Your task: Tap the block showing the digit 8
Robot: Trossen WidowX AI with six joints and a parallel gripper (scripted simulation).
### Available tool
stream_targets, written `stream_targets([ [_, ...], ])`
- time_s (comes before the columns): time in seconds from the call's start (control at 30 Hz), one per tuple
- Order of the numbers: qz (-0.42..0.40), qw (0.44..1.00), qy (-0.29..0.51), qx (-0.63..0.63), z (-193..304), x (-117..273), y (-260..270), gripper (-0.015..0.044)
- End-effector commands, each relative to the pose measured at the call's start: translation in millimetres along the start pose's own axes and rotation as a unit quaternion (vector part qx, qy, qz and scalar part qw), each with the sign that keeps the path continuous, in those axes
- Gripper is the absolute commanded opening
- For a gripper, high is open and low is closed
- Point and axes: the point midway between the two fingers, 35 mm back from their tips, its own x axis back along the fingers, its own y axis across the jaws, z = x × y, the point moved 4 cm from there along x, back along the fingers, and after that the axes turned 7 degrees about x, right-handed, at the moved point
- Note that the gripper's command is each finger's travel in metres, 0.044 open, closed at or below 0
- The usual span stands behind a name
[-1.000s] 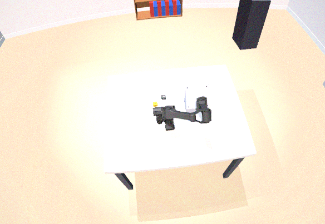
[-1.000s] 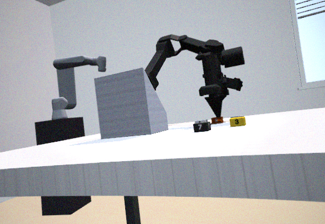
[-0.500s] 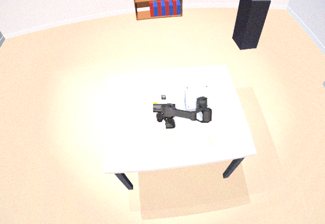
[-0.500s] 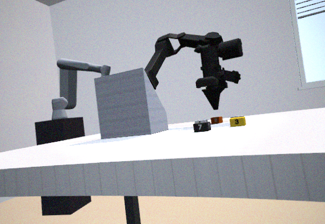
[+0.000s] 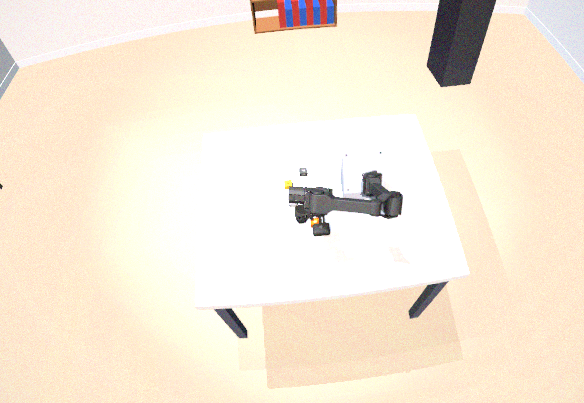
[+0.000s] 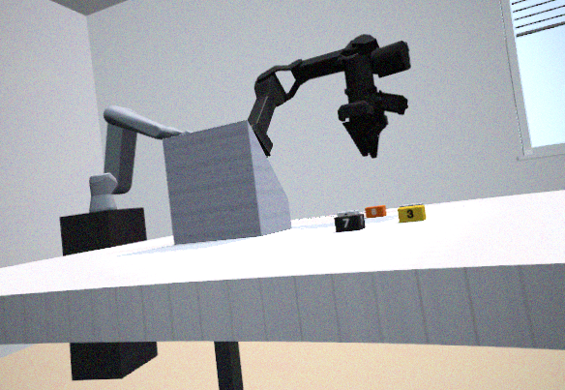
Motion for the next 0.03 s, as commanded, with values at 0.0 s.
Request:
stream_targets([
  [0.0,0.001,1.000,-0.002,0.005,1.4,5.1,5.1,0.0400],
])
